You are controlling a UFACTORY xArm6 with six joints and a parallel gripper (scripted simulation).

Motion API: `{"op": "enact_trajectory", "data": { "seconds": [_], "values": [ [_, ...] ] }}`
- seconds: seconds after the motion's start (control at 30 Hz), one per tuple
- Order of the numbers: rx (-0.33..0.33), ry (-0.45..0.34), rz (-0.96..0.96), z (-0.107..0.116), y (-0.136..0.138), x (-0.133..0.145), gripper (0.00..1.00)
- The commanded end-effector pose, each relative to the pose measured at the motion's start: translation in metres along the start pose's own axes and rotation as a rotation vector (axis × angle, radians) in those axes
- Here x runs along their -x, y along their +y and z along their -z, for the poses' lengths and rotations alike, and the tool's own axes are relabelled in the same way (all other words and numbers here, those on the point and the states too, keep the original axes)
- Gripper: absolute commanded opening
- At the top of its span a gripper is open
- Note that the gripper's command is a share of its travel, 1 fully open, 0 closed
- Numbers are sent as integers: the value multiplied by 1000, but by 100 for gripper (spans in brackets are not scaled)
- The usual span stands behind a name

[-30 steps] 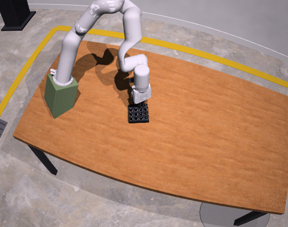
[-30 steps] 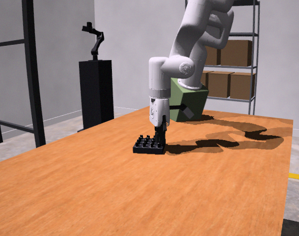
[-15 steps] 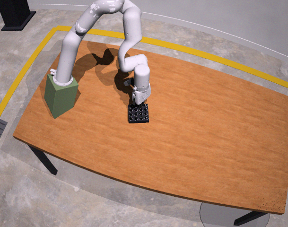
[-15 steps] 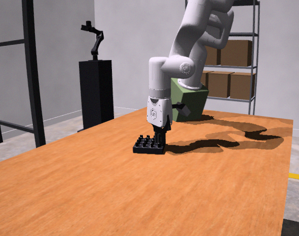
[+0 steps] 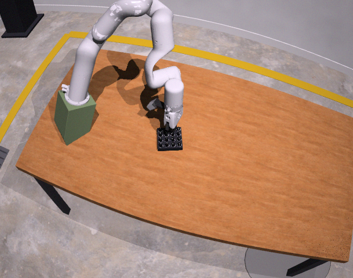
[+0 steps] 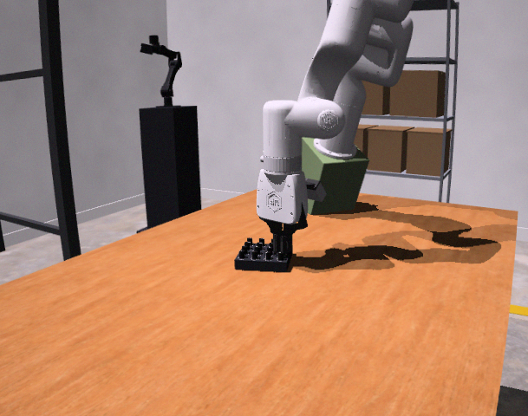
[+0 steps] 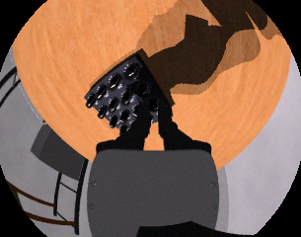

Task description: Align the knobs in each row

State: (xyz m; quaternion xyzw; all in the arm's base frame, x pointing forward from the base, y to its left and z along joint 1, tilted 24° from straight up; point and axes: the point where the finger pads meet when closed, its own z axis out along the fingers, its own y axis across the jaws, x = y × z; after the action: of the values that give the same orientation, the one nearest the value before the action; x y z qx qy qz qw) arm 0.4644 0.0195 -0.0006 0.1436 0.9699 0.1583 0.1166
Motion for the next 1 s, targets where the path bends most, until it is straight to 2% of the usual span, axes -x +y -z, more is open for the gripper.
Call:
{"op": "enact_trajectory", "data": {
  "seconds": [0.0,0.33,0.97],
  "values": [
    [17,-21,140,1,0,1,8],
    [15,-22,339,1,0,1,8],
    [13,-24,511,1,0,1,8]
  ]
}}
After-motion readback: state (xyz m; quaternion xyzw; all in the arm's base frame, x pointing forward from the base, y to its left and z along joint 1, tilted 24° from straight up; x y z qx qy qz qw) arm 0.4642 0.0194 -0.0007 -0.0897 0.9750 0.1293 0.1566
